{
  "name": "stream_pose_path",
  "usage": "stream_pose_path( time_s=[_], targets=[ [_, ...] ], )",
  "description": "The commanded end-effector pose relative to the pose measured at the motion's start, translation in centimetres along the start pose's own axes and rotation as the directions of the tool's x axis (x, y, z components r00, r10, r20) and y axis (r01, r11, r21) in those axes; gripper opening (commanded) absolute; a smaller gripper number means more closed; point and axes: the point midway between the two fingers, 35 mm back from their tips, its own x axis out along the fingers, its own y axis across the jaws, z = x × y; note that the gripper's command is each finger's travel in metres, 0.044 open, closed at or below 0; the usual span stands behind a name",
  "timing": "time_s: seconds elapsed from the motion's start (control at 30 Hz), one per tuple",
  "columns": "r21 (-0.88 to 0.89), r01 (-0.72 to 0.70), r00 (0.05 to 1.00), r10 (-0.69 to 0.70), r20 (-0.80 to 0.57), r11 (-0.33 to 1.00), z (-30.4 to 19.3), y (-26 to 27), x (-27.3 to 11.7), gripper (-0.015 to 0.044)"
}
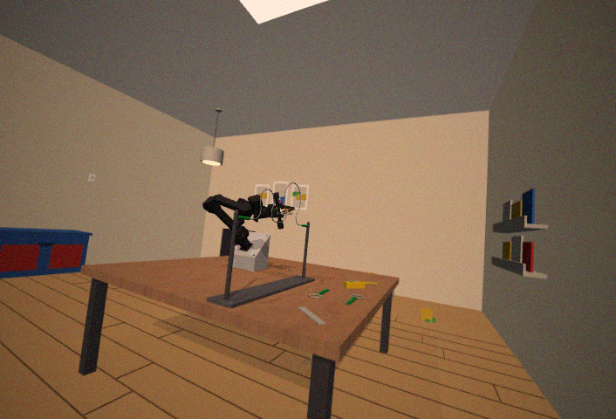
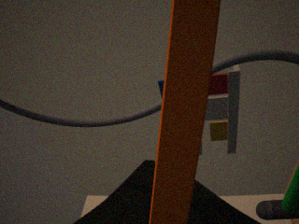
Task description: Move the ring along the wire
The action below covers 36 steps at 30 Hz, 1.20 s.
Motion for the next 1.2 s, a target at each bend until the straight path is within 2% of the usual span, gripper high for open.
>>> stream_pose_path(
  time_s=[0.0,0.47,1.17],
  targets=[
    [0.045,-0.037,0.999,0.036,0.016,0.998,0.3,1.4,0.0,-0.015],
    [0.166,-0.107,0.994,0.102,0.037,0.98,0.5,3.8,0.2,-0.015],
    [0.245,-0.153,0.988,0.144,0.054,0.957,1.0,5.7,0.1,-0.015]
  ],
)
